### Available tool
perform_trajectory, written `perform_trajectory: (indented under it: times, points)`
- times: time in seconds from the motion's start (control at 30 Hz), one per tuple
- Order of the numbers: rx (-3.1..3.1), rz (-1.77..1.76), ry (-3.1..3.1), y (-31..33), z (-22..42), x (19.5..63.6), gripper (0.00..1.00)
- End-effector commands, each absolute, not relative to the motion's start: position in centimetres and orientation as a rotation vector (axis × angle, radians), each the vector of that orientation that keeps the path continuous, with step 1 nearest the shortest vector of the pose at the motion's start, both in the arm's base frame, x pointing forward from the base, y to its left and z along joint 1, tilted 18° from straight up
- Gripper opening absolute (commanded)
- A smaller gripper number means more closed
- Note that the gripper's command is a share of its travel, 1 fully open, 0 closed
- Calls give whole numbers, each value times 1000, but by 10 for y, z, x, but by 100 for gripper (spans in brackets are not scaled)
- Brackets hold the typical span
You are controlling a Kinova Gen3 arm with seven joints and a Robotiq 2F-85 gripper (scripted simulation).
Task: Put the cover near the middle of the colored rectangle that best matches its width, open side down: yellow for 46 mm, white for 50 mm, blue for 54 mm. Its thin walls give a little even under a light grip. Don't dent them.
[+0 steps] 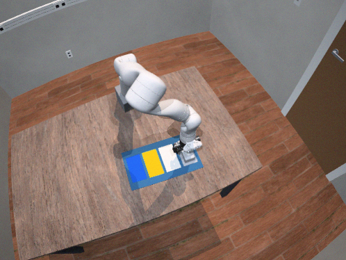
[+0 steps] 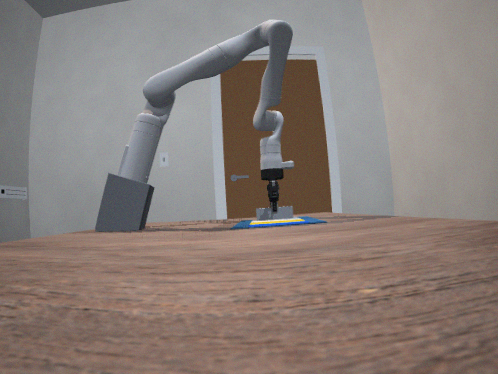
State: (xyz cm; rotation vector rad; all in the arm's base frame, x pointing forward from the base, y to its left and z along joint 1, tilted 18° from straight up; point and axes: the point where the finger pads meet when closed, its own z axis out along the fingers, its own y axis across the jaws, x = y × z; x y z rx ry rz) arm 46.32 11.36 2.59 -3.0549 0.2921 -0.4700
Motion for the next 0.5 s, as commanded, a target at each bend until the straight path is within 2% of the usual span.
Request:
perform_trajectory:
  times: [0.0,0.4,0.43,0.47]
  points:
    - [-3049,-477,301,115,26,466,100]
    - [-3049,-477,301,115,26,466,100]
    - [-3049,-477,301,115,26,466,73]
    - [-3049,-477,301,115,26,466,73]
